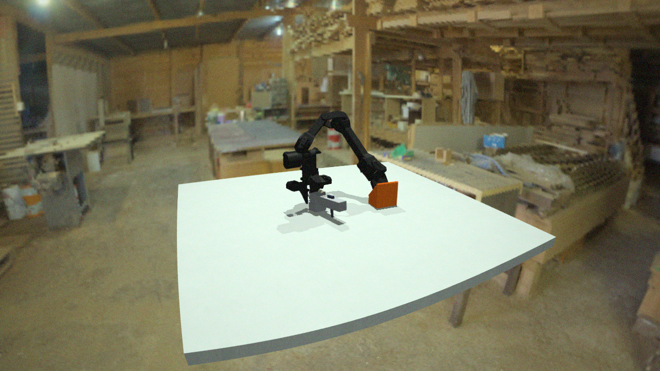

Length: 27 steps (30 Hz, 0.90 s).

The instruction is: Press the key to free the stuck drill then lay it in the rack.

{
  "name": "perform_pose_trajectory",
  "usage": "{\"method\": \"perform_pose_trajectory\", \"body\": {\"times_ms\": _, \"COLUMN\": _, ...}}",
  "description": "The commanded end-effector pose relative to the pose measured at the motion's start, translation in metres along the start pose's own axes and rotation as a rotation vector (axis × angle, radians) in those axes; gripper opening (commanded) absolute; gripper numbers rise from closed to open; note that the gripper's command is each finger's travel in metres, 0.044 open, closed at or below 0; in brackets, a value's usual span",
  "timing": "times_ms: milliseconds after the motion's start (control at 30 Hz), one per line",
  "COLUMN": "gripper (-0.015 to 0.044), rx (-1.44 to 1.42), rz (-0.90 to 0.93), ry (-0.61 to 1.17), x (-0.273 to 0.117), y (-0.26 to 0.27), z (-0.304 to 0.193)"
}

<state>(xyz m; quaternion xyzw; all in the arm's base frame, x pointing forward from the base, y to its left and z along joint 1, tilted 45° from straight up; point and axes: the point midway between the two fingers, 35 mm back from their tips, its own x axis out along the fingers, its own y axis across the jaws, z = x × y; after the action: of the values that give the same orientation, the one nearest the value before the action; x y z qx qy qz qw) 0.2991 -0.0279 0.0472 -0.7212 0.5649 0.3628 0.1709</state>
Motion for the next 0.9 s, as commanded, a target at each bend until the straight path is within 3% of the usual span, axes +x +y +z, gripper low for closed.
{"method": "perform_pose_trajectory", "body": {"times_ms": 0, "gripper": 0.0020, "rx": 0.002, "rz": -0.001, "ry": 0.000, "x": -0.001, "y": 0.000, "z": 0.000}}
{"method": "perform_pose_trajectory", "body": {"times_ms": 867, "gripper": 0.0000, "rx": -0.005, "rz": 0.000, "ry": 0.007, "x": 0.000, "y": -0.001, "z": -0.023}}
